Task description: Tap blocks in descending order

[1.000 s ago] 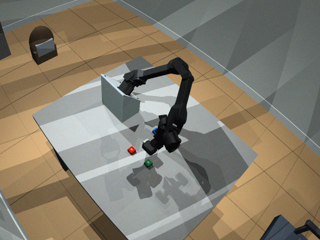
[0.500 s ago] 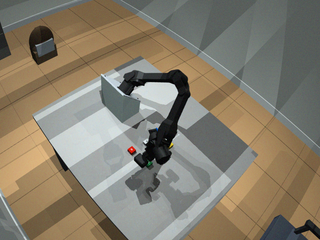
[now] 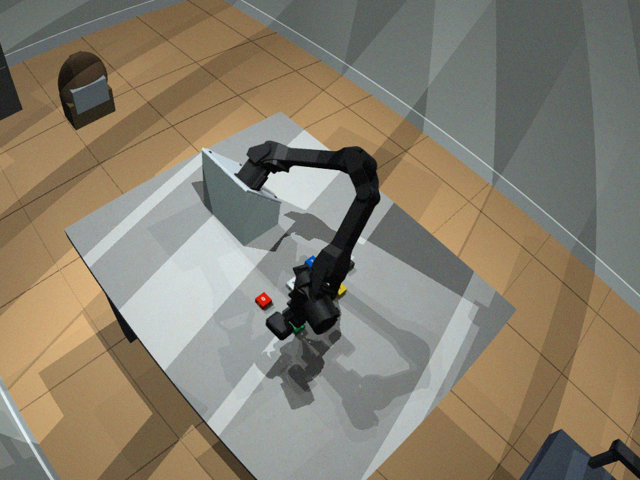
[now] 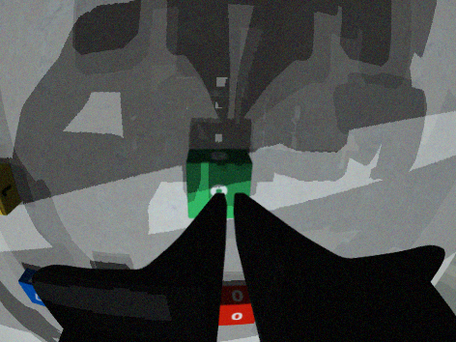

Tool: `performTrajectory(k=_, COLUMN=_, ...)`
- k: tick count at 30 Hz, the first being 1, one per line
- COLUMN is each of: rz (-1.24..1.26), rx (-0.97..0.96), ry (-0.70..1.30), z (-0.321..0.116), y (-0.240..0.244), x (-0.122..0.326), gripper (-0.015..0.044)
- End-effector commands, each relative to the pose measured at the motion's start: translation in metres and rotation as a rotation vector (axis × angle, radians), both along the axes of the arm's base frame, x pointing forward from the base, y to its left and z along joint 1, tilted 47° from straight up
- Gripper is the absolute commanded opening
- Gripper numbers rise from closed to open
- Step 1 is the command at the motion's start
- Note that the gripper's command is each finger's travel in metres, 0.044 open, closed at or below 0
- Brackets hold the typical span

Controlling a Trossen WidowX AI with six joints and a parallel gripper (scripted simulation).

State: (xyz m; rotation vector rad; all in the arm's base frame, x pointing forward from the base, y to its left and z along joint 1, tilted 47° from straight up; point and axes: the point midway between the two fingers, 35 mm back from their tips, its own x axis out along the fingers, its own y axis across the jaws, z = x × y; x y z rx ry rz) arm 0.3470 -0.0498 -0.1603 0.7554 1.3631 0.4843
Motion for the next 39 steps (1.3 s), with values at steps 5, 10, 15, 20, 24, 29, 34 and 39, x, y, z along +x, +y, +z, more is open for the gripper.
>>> performTrajectory(k=5, rz=-0.001, rx=0.009, ry=0.008, z=-0.01, y=0.013, x=0.0, gripper=0.002)
performTrajectory(k=10, rz=-0.001, rx=0.01, ry=0.008, z=-0.014, y=0.017, x=0.0, gripper=0.002)
performTrajectory(k=15, rz=-0.001, rx=0.01, ry=0.008, z=-0.014, y=0.017, x=0.0, gripper=0.002)
performTrajectory(k=20, rz=-0.001, rx=0.008, ry=0.008, z=0.007, y=-0.005, x=-0.004, gripper=0.002)
performTrajectory(k=24, rz=-0.001, rx=0.006, ry=0.008, z=0.015, y=-0.015, x=-0.005, gripper=0.002)
performTrajectory(k=29, rz=-0.001, rx=0.004, ry=0.008, z=0.062, y=-0.064, x=-0.017, gripper=0.002)
performTrajectory(k=34, rz=-0.001, rx=0.004, ry=0.008, z=0.062, y=-0.064, x=-0.017, gripper=0.002)
performTrajectory(k=39, rz=-0.002, rx=0.001, ry=0.011, z=0.097, y=-0.035, x=-0.026, gripper=0.002)
